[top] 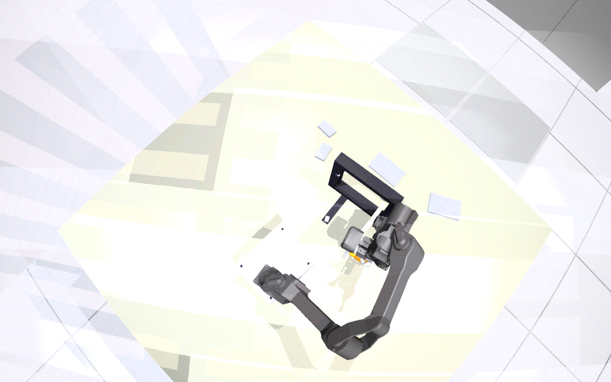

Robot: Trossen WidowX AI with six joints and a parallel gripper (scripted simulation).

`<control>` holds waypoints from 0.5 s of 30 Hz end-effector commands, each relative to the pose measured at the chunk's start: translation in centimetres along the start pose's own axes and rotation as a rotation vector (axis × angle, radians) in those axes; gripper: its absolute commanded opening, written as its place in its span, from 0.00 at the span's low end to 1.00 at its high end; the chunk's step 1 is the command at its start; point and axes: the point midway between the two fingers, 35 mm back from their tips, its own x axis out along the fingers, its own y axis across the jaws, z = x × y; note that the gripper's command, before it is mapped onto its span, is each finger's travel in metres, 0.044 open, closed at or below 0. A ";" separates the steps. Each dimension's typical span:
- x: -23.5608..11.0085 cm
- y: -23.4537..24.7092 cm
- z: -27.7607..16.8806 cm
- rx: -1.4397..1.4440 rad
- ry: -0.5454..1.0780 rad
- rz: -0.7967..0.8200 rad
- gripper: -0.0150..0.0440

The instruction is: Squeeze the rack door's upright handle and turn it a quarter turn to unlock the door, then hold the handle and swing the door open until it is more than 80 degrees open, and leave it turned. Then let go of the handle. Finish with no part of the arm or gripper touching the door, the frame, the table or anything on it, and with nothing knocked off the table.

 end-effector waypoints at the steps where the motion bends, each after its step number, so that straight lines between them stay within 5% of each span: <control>1: 0.0 -0.1 0.0 -0.012 -0.001 -0.003 0.28; 11: 0.0 -0.1 0.0 -0.012 -0.001 -0.003 0.73; 15: -0.3 -0.1 0.0 -0.016 -0.008 -0.004 0.74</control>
